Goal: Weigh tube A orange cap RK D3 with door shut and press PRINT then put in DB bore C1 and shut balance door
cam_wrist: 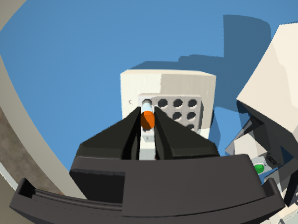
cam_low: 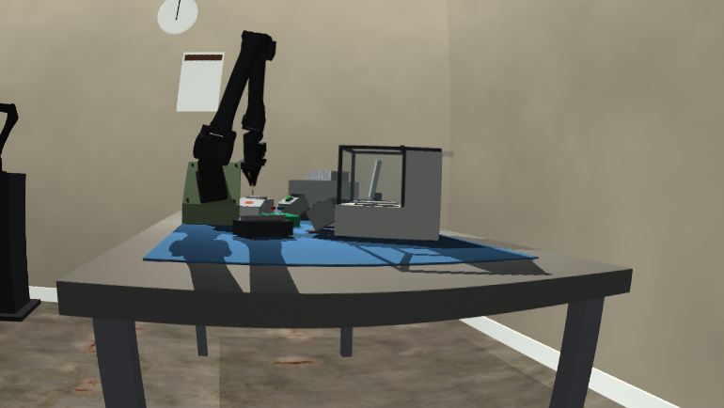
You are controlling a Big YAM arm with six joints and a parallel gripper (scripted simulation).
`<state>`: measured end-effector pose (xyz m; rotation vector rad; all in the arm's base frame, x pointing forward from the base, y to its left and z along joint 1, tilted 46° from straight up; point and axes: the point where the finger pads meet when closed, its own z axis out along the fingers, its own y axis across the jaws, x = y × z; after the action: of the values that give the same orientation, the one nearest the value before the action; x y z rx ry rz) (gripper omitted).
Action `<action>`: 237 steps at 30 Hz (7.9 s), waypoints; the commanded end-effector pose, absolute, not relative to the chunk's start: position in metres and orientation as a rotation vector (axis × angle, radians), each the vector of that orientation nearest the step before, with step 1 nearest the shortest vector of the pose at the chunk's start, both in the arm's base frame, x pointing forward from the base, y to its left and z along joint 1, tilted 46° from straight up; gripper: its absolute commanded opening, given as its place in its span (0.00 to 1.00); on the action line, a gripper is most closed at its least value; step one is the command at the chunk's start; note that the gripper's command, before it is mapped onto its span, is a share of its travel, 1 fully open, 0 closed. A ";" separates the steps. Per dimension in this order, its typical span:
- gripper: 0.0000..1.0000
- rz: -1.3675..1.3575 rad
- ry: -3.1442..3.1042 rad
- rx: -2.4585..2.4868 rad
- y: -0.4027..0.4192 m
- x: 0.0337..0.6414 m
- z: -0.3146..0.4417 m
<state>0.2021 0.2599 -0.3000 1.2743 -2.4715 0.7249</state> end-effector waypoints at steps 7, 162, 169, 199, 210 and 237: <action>0.09 0.715 -2.481 1.272 0.257 0.208 -0.297; 0.09 0.731 -2.453 1.274 0.249 0.204 -0.305; 0.09 0.710 -2.490 1.290 0.277 0.218 -0.308; 0.09 0.705 -2.501 1.269 0.265 0.207 -0.293; 0.09 0.726 -2.463 1.267 0.247 0.206 -0.303; 0.09 0.707 -2.507 1.286 0.284 0.206 -0.315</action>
<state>0.1998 0.2602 -0.3041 1.2767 -2.4658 0.7260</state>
